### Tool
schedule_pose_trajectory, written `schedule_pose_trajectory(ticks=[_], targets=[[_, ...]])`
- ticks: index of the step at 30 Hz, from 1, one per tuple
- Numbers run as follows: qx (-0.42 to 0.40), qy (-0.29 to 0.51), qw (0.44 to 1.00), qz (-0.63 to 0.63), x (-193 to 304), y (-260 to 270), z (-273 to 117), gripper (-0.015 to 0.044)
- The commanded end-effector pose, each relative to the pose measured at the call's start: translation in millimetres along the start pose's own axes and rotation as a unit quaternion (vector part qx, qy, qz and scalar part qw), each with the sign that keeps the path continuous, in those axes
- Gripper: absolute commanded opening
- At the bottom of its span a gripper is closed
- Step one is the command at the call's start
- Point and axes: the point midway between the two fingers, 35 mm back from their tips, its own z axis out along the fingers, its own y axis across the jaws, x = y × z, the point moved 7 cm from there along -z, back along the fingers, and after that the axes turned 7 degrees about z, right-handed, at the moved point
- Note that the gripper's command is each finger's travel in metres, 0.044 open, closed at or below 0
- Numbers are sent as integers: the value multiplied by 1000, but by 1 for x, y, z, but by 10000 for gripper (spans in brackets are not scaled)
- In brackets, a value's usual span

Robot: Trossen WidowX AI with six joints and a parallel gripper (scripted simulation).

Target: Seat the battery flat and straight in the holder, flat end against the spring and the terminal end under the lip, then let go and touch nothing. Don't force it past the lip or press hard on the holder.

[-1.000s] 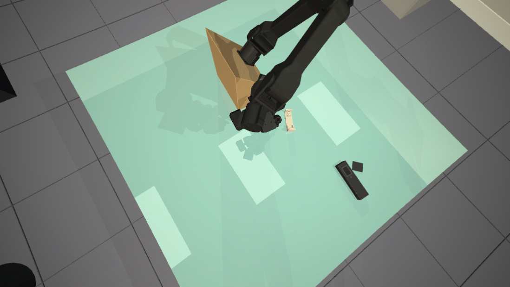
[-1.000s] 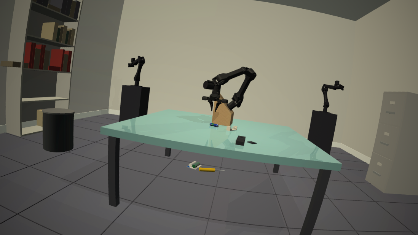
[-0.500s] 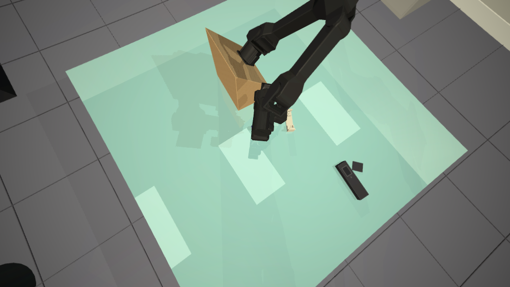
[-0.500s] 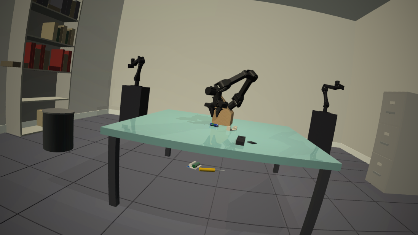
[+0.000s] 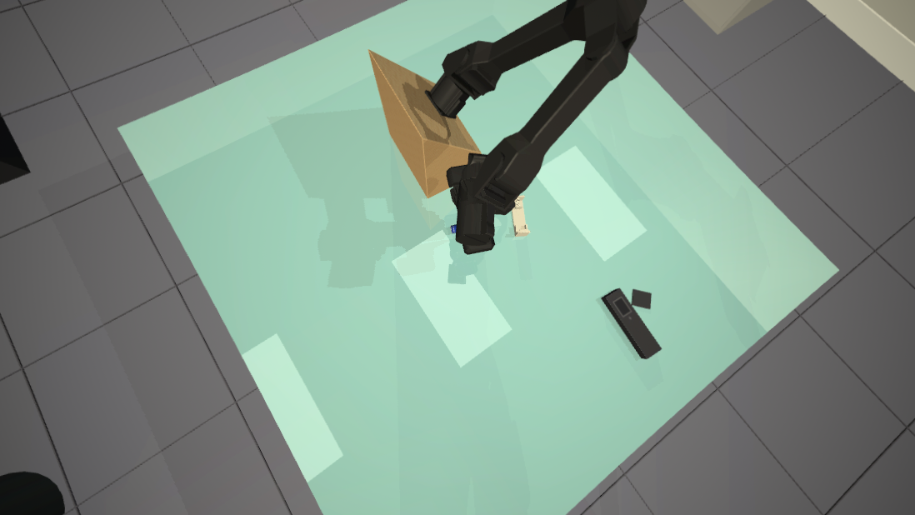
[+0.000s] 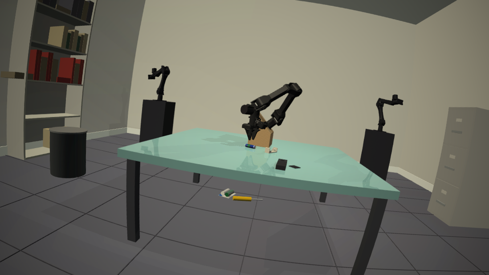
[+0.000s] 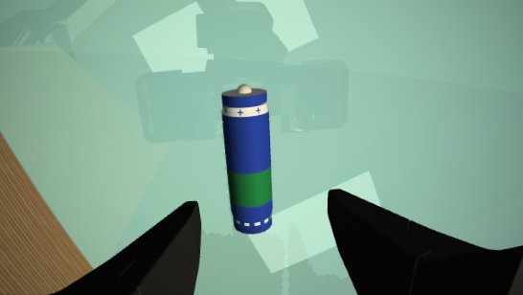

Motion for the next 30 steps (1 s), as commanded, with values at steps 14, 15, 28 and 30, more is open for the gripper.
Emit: schedule_pose_trajectory(ticks=[14, 15, 28, 30], targets=[[-5, -2, 1000, 4, 1, 2, 30, 224], [-5, -2, 1000, 4, 1, 2, 32, 224], [-6, -3, 1000, 3, 0, 4, 48, 198], [-6, -3, 1000, 3, 0, 4, 48, 145]])
